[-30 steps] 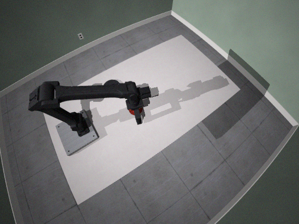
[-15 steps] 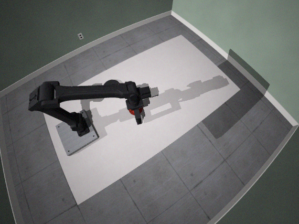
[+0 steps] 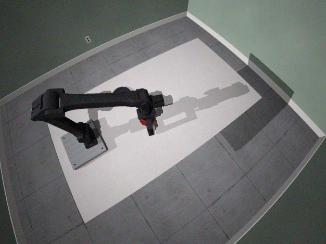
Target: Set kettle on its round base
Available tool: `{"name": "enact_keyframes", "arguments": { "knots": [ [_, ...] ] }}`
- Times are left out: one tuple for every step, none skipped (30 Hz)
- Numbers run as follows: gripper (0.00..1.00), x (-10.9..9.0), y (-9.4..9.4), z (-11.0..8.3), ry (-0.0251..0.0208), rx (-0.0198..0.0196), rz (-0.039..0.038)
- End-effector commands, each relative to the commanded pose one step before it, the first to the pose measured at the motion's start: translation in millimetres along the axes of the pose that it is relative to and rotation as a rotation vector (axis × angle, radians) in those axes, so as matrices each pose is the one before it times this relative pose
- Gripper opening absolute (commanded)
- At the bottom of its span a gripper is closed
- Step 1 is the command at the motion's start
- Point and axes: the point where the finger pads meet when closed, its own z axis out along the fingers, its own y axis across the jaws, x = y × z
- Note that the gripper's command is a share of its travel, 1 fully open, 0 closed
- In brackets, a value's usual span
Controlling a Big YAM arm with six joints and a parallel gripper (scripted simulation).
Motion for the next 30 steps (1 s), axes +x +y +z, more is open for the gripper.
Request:
{"name": "enact_keyframes", "arguments": {
  "knots": [
    [0.0, -1.15, -19.7, -43.32, -0.00515, 0.08227, 0.00061],
    [0.0, -0.26, -0.02, -1.74, -0.00006, 0.0001, -0.00002],
    [0.0, -0.3, -0.01, -1.81, -0.00021, 0.0001, -0.00002],
    [0.0, -0.3, 0.0, -1.86, -0.00019, 0.0001, -0.00003],
    [0.0, -0.34, -0.02, -1.9, -0.00039, 0.0001, -0.00003],
    [0.0, -0.29, -0.03, -1.92, -0.00008, 0.00011, -0.00028],
    [0.0, -0.3, -0.02, -1.94, -0.00008, 0.00011, -0.00015],
    [0.0, -0.29, -0.01, -1.94, -0.00007, 0.00011, -0.00023],
    [0.0, -0.29, 0.0, -1.93, -0.00007, 0.0001, -0.00035],
    [0.0, -0.28, -0.02, -1.88, -0.00007, 0.0001, -0.00032],
    [0.0, -0.3, -0.02, -1.82, -0.00019, 0.00009, -0.00034],
    [0.0, -0.27, -0.01, -1.77, -0.00007, 0.00009, -0.0004],
    [0.0, -0.26, -0.01, -1.71, -0.00006, 0.00009, -0.00052],
    [0.0, -0.26, 0.0, -1.64, -0.00012, 0.00008, -0.00024],
    [0.0, -0.25, 0.01, -1.55, -0.00012, 0.00008, -0.00028],
    [0.0, 0.0, 0.0, 0.0, 0.0, 0.0, 0.0],
    [0.0, 0.0, 0.0, 0.0, 0.0, 0.0, 0.0],
    [0.0, -0.02, -0.02, -1.4, -0.00004, 0.00006, -0.00061],
    [0.0, 0.0, -0.02, -1.3, -0.00001, 0.00005, 0.00041],
    [0.0, -0.04, -0.01, -1.2, -0.00024, 0.00004, 0.00039],
    [0.0, -0.01, -0.01, -1.09, -0.00004, 0.00004, 0.00009],
    [0.0, 0.0, 0.0, -0.97, -0.00001, 0.00004, -0.00125],
    [0.0, -0.04, 0.0, -0.86, -0.0002, 0.00003, -0.00065],
    [0.0, 0.0, 0.0, -0.74, 0.0, 0.00003, -0.00018],
    [0.0, 0.0, 0.0, -0.62, 0.0, 0.00002, -0.00091],
    [0.0, 0.0, 0.0, -0.51, 0.0, 0.00002, -0.00002],
    [0.0, 0.0, 0.0, -0.4, 0.0, 0.00001, 0.00013],
    [0.0, 0.0, 0.0, -0.3, 0.0, 0.00001, 0.0001],
    [0.0, 0.0, 0.0, -0.21, 0.0, 0.00001, -0.00004],
    [0.0, 0.0, 0.0, -0.13, 0.0, 0.0, 0.00003]
  ]
}}
